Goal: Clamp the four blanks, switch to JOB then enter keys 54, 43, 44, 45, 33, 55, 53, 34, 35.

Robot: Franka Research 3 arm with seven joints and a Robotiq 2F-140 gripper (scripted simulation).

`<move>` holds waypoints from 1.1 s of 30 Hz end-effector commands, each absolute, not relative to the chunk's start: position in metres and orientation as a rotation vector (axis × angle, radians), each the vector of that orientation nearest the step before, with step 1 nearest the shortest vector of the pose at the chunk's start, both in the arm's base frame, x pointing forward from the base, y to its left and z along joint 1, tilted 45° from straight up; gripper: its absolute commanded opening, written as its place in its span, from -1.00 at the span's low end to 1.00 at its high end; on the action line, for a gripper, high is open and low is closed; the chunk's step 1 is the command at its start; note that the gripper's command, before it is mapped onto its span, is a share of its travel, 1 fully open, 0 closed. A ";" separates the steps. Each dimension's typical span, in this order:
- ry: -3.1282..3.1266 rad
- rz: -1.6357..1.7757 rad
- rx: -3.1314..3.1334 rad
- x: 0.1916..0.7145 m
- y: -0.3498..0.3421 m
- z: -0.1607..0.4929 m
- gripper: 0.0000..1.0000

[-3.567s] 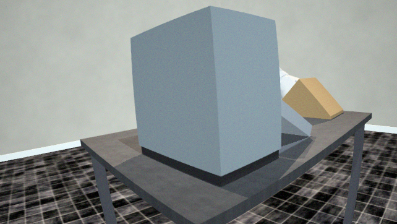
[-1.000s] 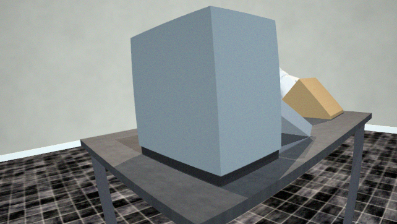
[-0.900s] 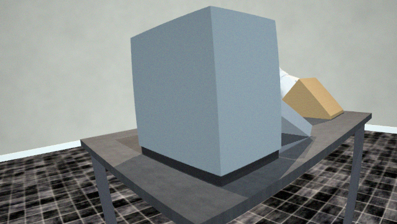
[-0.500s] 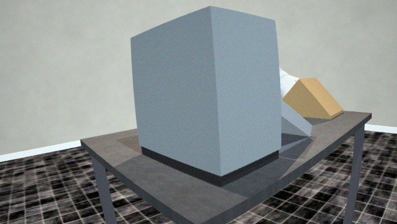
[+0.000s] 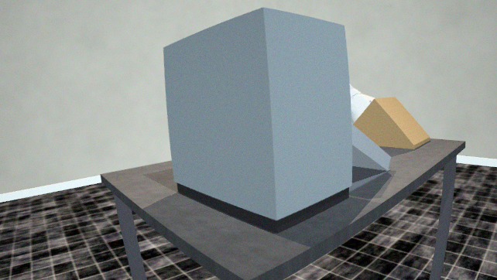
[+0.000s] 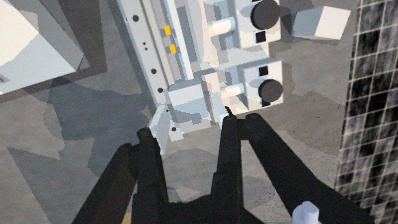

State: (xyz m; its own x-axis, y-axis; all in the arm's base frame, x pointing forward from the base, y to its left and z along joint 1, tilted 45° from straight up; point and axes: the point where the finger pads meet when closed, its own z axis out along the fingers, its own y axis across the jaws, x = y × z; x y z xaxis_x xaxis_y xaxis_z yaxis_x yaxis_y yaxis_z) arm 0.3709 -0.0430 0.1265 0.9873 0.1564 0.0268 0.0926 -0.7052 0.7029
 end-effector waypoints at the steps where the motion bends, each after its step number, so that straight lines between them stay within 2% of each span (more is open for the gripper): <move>1: 0.169 0.112 2.359 0.371 -0.039 0.131 -0.20; 33: 0.169 0.111 2.359 0.356 0.041 0.212 -0.20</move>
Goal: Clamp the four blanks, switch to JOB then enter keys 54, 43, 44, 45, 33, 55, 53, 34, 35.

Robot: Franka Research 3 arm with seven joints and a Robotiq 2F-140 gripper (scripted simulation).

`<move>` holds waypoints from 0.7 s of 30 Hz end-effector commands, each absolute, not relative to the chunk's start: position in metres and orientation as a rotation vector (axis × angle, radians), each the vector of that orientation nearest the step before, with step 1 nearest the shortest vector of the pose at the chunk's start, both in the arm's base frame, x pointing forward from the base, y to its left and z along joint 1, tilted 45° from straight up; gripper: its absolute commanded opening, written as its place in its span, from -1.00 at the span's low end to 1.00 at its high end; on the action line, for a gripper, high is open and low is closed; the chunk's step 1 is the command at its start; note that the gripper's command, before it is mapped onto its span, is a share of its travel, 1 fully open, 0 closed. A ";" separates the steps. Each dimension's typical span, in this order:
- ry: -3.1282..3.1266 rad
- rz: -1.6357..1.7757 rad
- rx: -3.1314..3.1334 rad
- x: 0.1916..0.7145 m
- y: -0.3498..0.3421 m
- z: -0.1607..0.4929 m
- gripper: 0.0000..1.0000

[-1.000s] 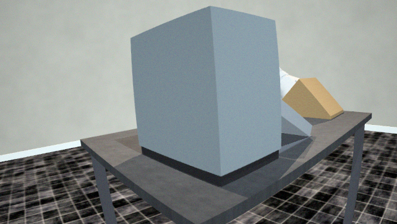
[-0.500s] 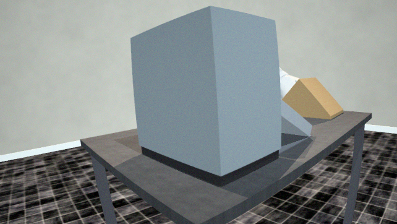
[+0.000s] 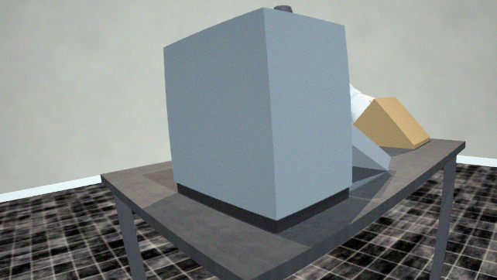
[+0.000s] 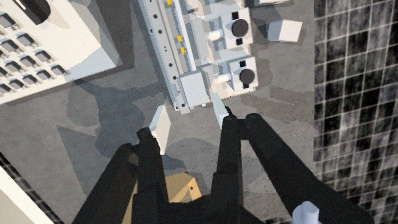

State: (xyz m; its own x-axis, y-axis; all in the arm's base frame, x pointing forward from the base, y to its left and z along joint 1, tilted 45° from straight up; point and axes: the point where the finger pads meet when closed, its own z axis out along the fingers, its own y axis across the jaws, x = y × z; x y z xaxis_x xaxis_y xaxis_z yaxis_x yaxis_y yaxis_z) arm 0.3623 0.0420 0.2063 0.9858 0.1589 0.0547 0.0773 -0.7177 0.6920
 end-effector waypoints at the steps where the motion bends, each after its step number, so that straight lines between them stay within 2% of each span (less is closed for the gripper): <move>1: 0.169 0.112 2.359 0.356 0.042 0.213 -0.20; 10: 0.169 0.111 2.359 0.355 0.044 0.216 -0.20; 11: 0.169 0.111 2.359 0.355 0.044 0.216 -1.00; 21: 0.169 0.111 2.359 0.355 0.044 0.216 -1.00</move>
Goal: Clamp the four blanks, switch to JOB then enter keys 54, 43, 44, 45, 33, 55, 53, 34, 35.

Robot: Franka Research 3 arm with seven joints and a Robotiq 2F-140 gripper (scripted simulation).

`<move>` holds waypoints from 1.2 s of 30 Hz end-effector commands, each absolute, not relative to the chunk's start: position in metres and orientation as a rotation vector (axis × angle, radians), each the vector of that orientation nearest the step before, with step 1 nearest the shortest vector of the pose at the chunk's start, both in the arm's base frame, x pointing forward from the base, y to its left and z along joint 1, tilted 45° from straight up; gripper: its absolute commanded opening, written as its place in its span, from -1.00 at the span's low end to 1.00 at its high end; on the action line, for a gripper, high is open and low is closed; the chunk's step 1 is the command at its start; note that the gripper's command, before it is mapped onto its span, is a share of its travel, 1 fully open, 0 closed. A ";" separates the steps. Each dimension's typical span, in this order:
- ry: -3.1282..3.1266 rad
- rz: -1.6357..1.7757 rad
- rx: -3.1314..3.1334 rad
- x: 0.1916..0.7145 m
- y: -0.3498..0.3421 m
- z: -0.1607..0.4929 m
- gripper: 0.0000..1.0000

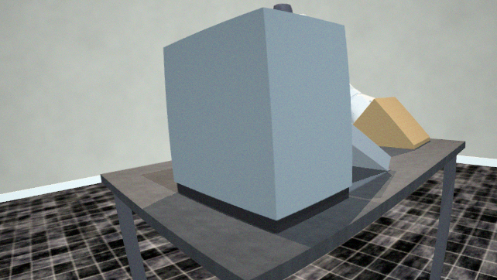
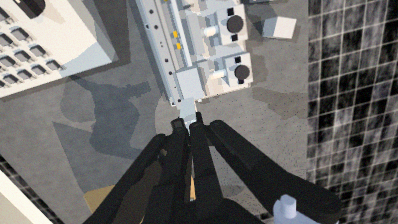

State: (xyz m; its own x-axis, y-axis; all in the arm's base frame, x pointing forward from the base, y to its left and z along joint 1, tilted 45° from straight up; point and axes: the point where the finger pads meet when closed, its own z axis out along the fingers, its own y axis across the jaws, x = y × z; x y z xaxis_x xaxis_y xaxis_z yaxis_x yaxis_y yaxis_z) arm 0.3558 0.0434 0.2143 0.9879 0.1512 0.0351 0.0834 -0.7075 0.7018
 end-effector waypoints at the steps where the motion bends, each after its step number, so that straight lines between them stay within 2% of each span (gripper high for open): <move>1: 0.169 0.111 2.359 0.355 0.044 0.216 -1.00; 24: 0.169 0.112 2.358 0.355 0.043 0.217 -1.00; 30: 0.175 0.109 2.357 0.364 -0.023 0.283 -1.00; 36: 0.175 0.108 2.357 0.363 -0.029 0.288 -1.00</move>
